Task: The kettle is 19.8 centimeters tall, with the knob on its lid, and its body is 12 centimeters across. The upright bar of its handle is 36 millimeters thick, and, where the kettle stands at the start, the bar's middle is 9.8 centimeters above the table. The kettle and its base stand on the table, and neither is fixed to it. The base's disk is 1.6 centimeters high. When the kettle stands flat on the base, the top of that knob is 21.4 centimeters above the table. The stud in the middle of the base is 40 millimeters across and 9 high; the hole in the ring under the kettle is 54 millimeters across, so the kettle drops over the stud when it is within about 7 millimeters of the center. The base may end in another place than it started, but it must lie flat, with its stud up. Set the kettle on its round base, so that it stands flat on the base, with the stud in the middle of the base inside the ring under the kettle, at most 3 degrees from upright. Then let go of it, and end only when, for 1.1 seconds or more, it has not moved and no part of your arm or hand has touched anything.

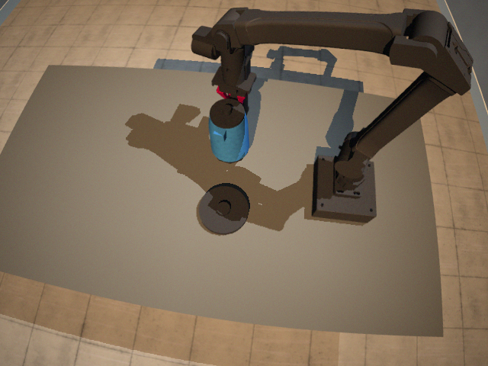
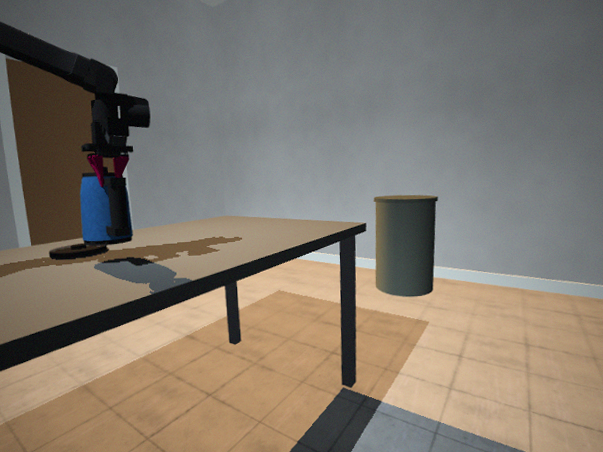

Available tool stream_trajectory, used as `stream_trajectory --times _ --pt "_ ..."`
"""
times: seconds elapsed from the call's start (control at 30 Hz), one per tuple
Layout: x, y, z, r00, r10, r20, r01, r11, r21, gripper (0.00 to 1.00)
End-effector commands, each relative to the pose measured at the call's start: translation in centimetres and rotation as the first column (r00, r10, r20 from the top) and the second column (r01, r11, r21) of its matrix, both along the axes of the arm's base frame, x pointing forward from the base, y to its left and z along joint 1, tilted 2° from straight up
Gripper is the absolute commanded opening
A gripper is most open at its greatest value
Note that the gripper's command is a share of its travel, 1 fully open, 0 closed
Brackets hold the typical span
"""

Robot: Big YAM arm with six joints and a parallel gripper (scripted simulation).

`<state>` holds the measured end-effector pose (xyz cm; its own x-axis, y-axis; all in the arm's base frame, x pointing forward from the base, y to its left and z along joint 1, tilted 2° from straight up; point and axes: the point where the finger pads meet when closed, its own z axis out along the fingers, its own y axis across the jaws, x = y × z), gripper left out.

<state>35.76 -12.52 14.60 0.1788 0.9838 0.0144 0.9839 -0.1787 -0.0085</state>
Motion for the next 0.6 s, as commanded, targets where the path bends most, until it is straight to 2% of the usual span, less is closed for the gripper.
stream_trajectory --times 0.0,0.07,0.13,0.2,0.27,0.33,0.37,0.4,0.43,0.47,0.57 --pt "2.1 0.7 3.7 0.995 -0.010 0.095 0.013 0.999 -0.032 0.00" --pt "2.1 0.7 3.7 0.995 -0.010 0.095 0.013 0.999 -0.032 0.00" --pt "0.7 1.8 2.1 0.998 -0.011 0.056 0.012 1.000 -0.020 0.00" --pt "0.9 2.5 2.3 0.998 -0.011 0.061 0.012 1.000 -0.018 0.00" --pt "1.8 3.0 3.4 0.996 -0.010 0.088 0.013 1.000 -0.024 0.00" --pt "0.5 4.0 2.0 0.999 -0.011 0.052 0.012 1.000 -0.015 0.00" --pt "0.4 4.4 2.0 0.999 -0.011 0.052 0.012 1.000 -0.014 0.00" --pt "0.5 4.7 2.1 0.998 -0.011 0.054 0.012 1.000 -0.015 0.00" --pt "1.6 4.9 3.4 0.996 -0.011 0.087 0.013 1.000 -0.021 0.00" --pt "1.9 5.2 3.7 0.995 -0.011 0.096 0.013 1.000 -0.023 0.00" --pt "0.3 6.6 1.9 0.999 -0.011 0.050 0.012 1.000 -0.014 0.00"
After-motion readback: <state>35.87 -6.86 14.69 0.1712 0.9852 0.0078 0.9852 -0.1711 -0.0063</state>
